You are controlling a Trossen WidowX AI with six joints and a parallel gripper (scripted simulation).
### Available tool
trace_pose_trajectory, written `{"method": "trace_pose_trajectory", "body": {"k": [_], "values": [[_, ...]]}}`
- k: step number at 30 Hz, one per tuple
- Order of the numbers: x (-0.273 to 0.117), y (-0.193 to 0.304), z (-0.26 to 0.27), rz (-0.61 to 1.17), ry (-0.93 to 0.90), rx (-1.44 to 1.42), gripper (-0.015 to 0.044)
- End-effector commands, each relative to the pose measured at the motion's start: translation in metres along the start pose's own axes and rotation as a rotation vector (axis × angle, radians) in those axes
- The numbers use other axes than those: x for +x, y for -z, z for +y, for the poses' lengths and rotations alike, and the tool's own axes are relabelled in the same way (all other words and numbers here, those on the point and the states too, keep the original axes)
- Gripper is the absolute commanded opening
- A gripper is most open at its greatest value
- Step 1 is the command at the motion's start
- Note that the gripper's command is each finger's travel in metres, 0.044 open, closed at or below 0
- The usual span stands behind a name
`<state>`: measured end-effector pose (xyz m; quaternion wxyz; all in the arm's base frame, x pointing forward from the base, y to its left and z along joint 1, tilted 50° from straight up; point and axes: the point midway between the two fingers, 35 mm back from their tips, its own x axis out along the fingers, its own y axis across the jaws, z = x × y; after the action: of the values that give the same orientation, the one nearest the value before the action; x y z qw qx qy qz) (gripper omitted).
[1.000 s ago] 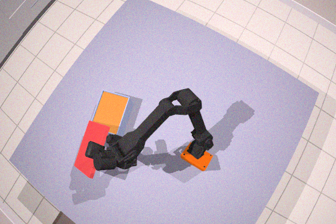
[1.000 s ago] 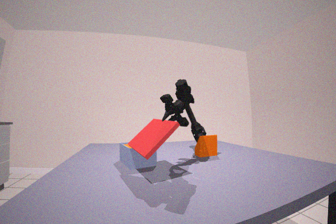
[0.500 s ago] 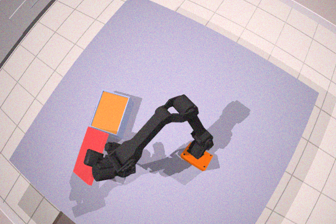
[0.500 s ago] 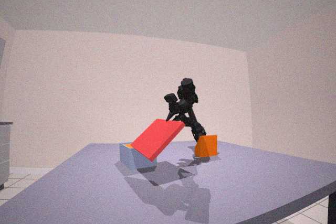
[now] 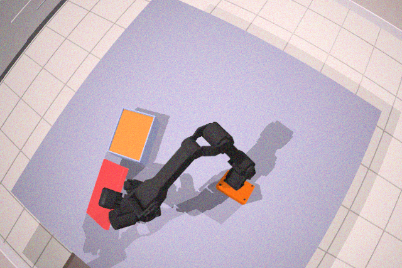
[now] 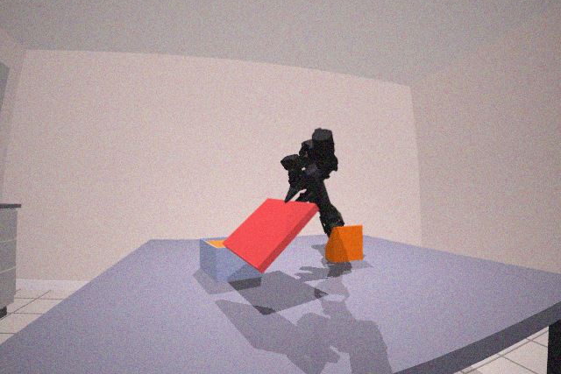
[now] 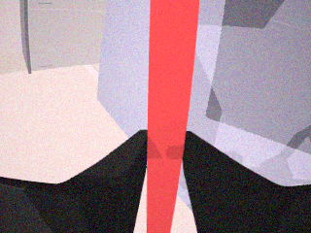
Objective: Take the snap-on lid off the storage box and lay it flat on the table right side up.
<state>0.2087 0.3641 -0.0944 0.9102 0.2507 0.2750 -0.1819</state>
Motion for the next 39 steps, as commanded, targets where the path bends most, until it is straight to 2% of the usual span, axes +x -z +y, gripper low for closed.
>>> {"method": "trace_pose_trajectory", "body": {"k": [1,39], "values": [[-0.004,0.011,0.005,0.000,-0.016,0.014,0.0000],[0.012,0.014,-0.018,0.000,-0.017,0.014,0.0000]]}}
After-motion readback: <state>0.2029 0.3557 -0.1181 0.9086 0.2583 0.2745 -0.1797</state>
